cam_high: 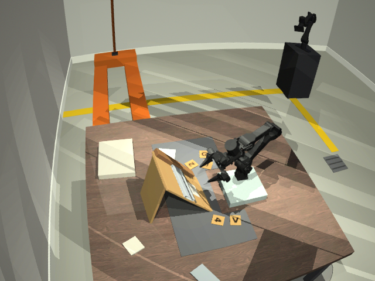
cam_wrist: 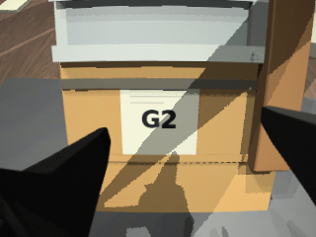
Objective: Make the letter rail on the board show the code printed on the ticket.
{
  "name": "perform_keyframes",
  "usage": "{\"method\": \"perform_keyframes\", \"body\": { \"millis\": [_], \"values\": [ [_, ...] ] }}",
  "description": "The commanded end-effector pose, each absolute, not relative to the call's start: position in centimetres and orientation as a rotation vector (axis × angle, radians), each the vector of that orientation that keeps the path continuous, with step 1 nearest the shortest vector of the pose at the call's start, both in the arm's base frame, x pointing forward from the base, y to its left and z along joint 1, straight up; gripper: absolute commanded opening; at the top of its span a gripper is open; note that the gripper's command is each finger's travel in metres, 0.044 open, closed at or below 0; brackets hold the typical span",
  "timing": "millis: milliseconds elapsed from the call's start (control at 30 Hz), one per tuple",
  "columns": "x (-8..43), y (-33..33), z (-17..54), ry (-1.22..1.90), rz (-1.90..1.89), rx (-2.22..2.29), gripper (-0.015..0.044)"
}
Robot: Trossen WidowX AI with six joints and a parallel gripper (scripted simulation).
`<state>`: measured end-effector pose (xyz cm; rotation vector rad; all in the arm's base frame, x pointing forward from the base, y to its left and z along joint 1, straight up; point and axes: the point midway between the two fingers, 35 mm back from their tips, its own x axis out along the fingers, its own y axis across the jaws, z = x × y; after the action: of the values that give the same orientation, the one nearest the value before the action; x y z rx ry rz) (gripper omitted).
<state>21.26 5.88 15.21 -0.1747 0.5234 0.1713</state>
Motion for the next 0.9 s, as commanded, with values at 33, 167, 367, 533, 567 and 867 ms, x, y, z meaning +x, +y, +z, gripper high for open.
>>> {"method": "perform_keyframes", "body": {
  "millis": [33,167,367,533,567,867],
  "values": [
    [21.5,5.8,16.2,0.557,0.217,-0.285,0.0440],
    [22.0,5.9,18.8,0.617,0.378,-0.566,0.0440],
    [23.0,5.7,22.8,0.623,0.664,-0.918,0.0440],
    [24.0,5.3,26.2,0.530,0.911,-1.151,0.0440],
    [24.2,5.2,26.9,0.499,0.957,-1.192,0.0440],
    [25.6,4.3,30.6,0.273,1.162,-1.387,0.0440]
  ]
}}
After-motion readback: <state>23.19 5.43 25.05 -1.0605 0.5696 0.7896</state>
